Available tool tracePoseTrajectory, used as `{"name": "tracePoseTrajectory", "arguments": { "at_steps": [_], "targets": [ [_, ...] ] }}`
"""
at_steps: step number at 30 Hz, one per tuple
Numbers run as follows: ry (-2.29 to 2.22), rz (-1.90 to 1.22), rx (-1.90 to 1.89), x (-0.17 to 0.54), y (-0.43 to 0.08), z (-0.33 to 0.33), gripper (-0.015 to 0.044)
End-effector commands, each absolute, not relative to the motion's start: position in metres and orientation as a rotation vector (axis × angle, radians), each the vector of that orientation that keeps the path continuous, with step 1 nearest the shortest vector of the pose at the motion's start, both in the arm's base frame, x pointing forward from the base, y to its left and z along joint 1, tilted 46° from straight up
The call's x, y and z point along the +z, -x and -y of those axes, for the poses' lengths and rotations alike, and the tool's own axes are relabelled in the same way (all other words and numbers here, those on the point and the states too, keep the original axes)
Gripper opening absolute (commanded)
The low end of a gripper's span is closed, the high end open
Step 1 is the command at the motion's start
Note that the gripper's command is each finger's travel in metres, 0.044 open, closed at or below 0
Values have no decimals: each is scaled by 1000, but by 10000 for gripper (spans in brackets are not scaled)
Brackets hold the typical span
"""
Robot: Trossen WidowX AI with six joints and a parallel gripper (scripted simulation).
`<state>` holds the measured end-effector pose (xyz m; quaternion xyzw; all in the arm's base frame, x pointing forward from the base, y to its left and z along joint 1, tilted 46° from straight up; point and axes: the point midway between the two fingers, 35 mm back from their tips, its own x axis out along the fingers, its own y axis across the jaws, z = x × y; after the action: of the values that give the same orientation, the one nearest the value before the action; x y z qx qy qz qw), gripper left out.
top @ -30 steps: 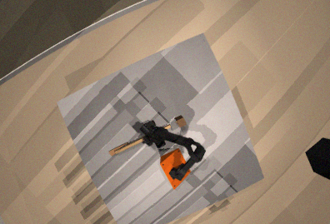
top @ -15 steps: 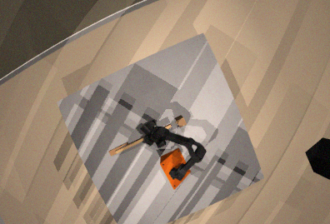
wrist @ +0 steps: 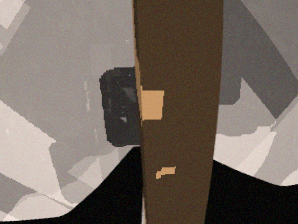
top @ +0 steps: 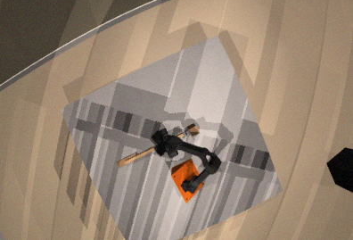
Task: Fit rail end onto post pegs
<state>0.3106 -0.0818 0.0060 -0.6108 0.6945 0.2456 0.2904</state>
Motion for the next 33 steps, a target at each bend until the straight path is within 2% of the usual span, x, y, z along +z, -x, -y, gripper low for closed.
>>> {"name": "tracePoseTrajectory", "arguments": {
  "at_steps": [1, 33],
  "targets": [
    [1636, -1844, 651, 11, -311, 82, 0],
    [1636, -1845, 651, 17, -310, 89, 0]
  ]
}}
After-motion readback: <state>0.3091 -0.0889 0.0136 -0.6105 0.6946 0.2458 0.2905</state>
